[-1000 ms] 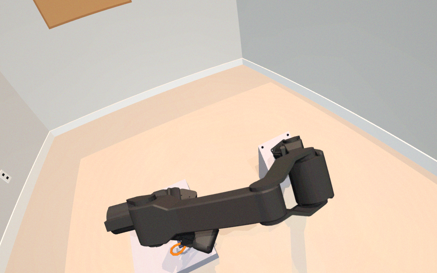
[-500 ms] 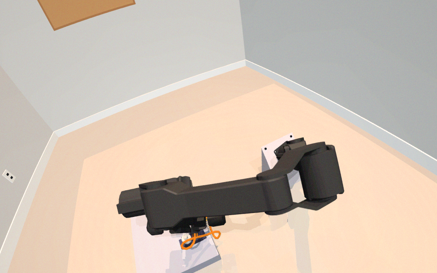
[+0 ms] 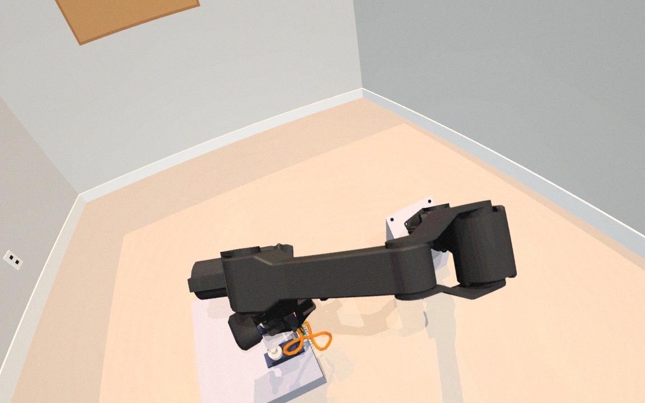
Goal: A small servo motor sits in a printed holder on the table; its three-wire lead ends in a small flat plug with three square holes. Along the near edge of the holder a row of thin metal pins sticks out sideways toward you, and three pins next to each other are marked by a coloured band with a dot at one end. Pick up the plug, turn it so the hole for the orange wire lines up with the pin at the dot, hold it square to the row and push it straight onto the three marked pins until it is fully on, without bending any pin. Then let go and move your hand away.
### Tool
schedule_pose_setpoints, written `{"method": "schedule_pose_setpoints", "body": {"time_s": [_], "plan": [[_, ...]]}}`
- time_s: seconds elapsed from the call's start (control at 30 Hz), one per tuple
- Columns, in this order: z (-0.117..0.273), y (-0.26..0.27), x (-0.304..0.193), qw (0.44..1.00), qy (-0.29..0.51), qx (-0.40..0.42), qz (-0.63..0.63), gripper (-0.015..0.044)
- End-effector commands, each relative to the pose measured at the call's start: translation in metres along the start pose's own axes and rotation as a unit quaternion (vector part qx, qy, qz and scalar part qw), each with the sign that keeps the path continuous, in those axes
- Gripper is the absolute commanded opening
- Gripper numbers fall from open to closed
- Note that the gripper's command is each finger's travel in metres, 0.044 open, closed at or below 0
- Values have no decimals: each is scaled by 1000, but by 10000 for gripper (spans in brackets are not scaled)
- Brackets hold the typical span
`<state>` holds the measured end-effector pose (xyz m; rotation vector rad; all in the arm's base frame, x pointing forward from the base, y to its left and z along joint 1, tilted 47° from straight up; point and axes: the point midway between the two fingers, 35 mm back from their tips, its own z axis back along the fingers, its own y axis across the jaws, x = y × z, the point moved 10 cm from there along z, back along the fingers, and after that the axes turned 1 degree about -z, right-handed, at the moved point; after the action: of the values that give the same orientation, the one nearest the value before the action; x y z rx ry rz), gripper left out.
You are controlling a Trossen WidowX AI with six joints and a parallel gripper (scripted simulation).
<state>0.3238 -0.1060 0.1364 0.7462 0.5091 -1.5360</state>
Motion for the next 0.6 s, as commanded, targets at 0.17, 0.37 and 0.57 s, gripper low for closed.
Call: {"method": "schedule_pose_setpoints", "body": {"time_s": [0.17,0.37,0.57], "plan": [[0,-19,9,990,-1,-1,142,0],[-1,-30,14,973,-1,-1,231,0],[-2,-42,19,948,0,-1,318,0]]}}
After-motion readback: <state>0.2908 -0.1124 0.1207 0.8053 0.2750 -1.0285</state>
